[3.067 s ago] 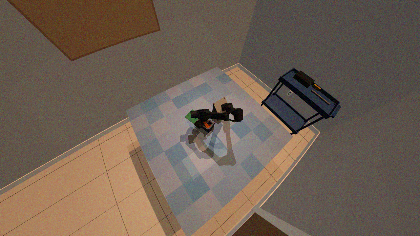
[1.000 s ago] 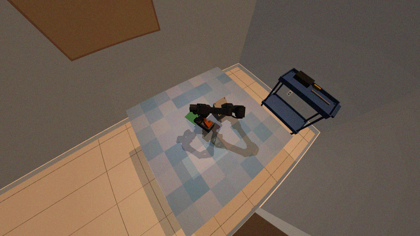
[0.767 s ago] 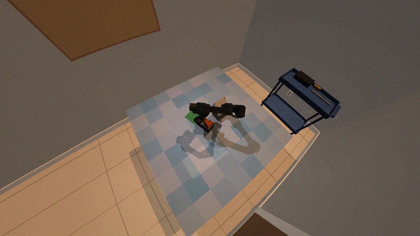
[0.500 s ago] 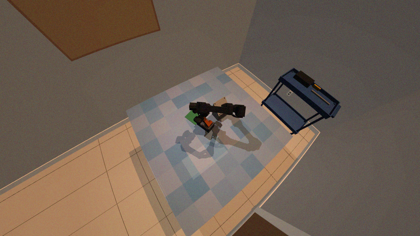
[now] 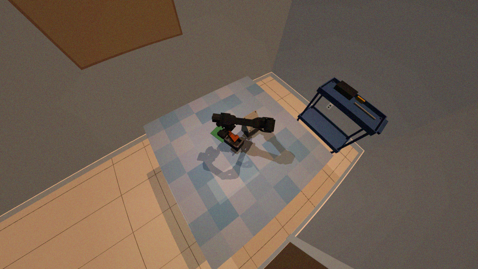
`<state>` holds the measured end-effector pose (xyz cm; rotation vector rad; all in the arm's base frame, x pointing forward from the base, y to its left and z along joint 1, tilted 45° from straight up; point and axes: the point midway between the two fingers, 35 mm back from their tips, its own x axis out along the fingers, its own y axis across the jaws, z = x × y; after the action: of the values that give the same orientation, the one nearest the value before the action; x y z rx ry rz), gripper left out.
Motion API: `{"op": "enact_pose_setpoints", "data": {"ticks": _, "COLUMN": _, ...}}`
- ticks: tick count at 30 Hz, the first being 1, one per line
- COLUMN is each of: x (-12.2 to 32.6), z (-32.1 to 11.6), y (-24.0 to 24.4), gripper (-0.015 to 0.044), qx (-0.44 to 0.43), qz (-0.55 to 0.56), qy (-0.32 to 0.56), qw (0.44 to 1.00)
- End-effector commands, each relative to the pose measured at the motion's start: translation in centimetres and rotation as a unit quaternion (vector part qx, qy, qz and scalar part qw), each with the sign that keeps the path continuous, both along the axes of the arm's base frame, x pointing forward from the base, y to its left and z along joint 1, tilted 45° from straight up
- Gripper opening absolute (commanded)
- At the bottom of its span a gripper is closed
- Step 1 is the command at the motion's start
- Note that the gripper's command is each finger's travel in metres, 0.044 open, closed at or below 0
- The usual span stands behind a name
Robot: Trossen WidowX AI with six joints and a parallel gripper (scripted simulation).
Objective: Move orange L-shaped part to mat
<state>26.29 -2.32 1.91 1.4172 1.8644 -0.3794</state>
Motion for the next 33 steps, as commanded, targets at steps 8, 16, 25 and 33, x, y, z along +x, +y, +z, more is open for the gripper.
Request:
{"op": "enact_pose_setpoints", "data": {"ticks": 8, "x": 1.3, "z": -3.1, "y": -2.9, "gripper": 0.0000, "qx": -0.003, "qz": 0.002, "qy": -0.002, "qw": 1.000}}
{"op": "enact_pose_setpoints", "data": {"ticks": 16, "x": 2.3, "z": -5.2, "y": -5.0, "gripper": 0.0000, "qx": -0.004, "qz": 0.002, "qy": -0.002, "qw": 1.000}}
{"op": "enact_pose_setpoints", "data": {"ticks": 25, "x": 3.4, "z": -7.7, "y": -7.5, "gripper": 0.0000, "qx": -0.005, "qz": 0.002, "qy": -0.003, "qw": 1.000}}
{"op": "enact_pose_setpoints", "data": {"ticks": 33, "x": 4.0, "z": -9.4, "y": -9.2, "gripper": 0.0000, "qx": -0.006, "qz": 0.002, "qy": -0.004, "qw": 1.000}}
